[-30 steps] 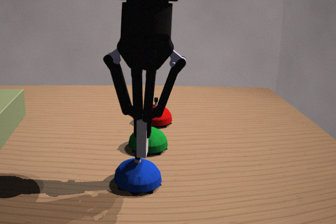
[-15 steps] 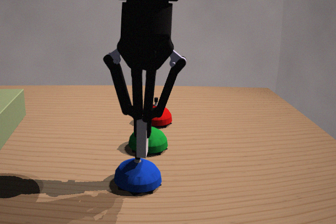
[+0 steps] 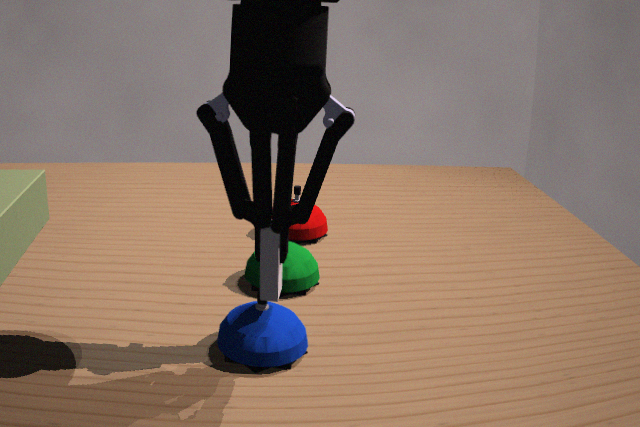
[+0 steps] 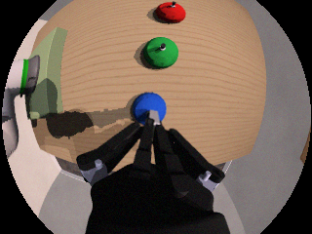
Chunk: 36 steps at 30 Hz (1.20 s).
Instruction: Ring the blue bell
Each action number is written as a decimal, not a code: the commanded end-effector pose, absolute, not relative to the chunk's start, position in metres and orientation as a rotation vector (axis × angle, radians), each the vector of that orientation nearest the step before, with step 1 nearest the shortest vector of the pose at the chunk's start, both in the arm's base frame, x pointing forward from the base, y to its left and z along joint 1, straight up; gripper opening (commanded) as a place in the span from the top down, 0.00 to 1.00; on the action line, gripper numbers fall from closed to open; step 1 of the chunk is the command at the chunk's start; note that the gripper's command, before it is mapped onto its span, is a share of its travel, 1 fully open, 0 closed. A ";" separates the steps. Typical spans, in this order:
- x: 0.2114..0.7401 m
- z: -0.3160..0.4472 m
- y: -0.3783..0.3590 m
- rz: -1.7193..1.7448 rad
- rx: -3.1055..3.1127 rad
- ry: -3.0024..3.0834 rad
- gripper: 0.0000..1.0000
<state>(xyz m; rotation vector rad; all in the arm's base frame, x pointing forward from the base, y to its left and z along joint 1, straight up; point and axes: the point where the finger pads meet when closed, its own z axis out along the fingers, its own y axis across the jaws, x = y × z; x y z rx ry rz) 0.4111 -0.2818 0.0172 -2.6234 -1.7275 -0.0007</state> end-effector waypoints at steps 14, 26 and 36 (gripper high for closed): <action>0.411 0.018 -0.282 -0.001 -2.623 -1.727 1.00; 0.411 0.020 -0.282 -0.001 -2.623 -1.727 1.00; 0.411 0.022 -0.282 -0.001 -2.623 -1.727 1.00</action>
